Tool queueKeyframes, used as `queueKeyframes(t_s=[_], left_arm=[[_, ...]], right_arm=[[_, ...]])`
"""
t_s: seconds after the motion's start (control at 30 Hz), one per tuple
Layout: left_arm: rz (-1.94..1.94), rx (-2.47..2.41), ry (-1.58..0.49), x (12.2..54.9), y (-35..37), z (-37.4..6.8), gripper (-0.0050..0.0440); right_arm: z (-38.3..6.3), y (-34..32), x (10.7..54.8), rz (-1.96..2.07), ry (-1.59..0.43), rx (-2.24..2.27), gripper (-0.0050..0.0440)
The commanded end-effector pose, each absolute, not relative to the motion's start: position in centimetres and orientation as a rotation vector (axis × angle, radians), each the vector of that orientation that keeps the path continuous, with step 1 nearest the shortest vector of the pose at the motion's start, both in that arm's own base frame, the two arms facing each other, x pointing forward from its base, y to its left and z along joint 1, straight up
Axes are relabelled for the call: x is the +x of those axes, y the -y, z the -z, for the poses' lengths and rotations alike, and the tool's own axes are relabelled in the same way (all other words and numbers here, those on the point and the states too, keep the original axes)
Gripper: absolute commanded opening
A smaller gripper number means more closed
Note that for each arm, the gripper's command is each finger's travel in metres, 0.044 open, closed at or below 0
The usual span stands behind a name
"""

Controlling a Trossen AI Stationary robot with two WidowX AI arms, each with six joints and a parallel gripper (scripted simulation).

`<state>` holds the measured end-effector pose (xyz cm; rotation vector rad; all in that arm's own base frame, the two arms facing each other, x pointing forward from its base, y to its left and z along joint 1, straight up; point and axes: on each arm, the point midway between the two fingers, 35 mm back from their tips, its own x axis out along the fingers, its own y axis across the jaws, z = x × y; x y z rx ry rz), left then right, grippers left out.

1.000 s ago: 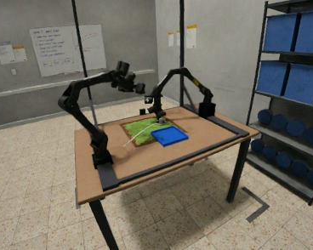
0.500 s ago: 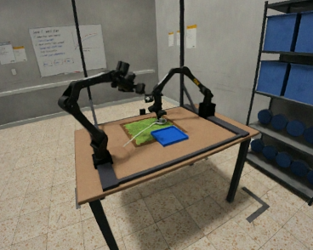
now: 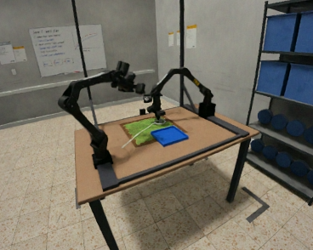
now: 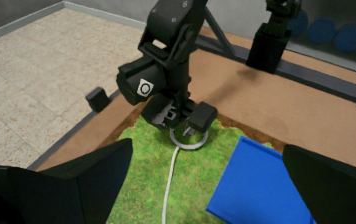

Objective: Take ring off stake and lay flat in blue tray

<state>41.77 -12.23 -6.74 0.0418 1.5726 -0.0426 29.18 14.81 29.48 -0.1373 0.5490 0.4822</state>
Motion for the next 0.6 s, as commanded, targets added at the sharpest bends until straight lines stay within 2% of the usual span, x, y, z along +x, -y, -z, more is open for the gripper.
queueKeyframes(t_s=[0.0,0.57], left_arm=[[0.055,0.044,-1.542,42.59,12.59,5.69,0.0002],[0.052,0.032,-1.408,41.95,12.61,4.71,0.0002]], right_arm=[[-30.21,-14.75,29.08,-0.485,-0.528,-0.135,0.0440],[-30.21,-14.75,29.08,-0.485,-0.528,-0.135,0.0440]])
